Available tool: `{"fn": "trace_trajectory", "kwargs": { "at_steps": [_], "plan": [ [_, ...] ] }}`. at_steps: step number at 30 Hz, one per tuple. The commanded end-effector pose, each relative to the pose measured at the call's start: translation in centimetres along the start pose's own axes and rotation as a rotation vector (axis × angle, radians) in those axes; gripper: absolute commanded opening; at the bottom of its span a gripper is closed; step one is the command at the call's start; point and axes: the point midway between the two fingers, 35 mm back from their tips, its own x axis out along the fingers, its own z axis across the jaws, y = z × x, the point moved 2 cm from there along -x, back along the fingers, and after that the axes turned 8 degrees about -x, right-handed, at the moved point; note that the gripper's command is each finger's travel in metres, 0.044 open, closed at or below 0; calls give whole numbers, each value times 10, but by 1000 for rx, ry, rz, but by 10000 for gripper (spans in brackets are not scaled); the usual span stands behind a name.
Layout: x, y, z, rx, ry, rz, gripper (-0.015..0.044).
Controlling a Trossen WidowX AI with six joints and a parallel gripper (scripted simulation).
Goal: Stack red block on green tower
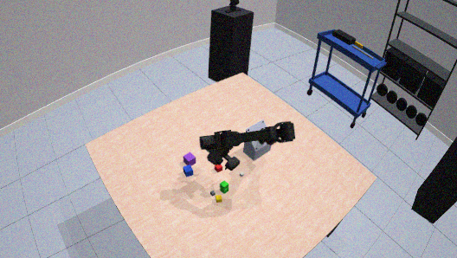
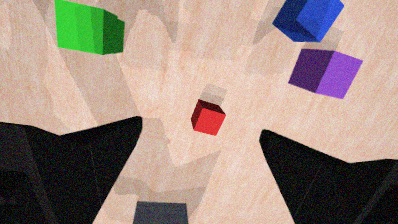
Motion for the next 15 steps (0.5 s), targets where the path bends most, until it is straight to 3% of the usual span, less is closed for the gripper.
{"fn": "trace_trajectory", "kwargs": {
  "at_steps": [1, 15],
  "plan": [
    [3, 18, -13, 126, -80, -17, 440],
    [9, 32, -27, 242, -147, -49, 440]
  ]
}}
